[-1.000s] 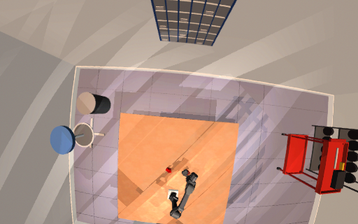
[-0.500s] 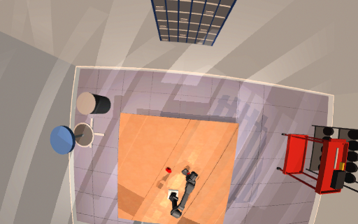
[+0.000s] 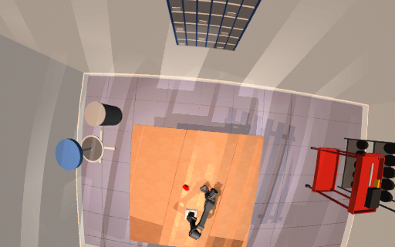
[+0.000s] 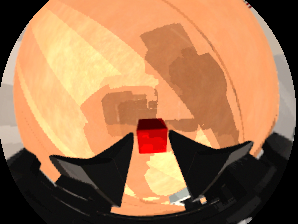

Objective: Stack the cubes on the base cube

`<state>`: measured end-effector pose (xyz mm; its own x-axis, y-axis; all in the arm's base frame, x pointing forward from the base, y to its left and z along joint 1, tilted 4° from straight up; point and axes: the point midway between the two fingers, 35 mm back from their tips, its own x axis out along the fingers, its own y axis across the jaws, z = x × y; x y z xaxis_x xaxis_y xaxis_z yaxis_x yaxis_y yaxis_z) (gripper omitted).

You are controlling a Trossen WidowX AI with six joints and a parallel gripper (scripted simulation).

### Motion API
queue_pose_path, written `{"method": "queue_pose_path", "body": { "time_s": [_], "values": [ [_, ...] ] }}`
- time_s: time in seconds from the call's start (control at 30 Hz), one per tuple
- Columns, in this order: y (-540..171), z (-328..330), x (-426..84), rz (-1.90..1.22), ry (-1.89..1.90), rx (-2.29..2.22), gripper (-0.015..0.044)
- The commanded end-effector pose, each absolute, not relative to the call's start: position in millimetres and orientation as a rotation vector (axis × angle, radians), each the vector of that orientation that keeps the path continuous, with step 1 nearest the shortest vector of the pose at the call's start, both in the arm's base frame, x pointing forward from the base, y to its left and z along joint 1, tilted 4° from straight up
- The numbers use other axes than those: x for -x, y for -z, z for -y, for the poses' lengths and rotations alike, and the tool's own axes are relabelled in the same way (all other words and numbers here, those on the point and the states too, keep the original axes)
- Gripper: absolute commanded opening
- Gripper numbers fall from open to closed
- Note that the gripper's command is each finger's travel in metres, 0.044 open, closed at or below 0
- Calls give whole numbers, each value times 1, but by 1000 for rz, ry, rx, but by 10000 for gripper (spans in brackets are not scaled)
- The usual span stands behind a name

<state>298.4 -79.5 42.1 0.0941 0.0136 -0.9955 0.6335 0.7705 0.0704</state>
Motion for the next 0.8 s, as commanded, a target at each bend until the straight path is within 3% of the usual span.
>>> {"method": "queue_pose_path", "body": {
  "time_s": [0.0, 0.77],
  "values": [
    [-38, 79, -297, -1428, 501, -575, 107],
    [-96, 81, -298, -1427, 501, -574, 105]
  ]
}}
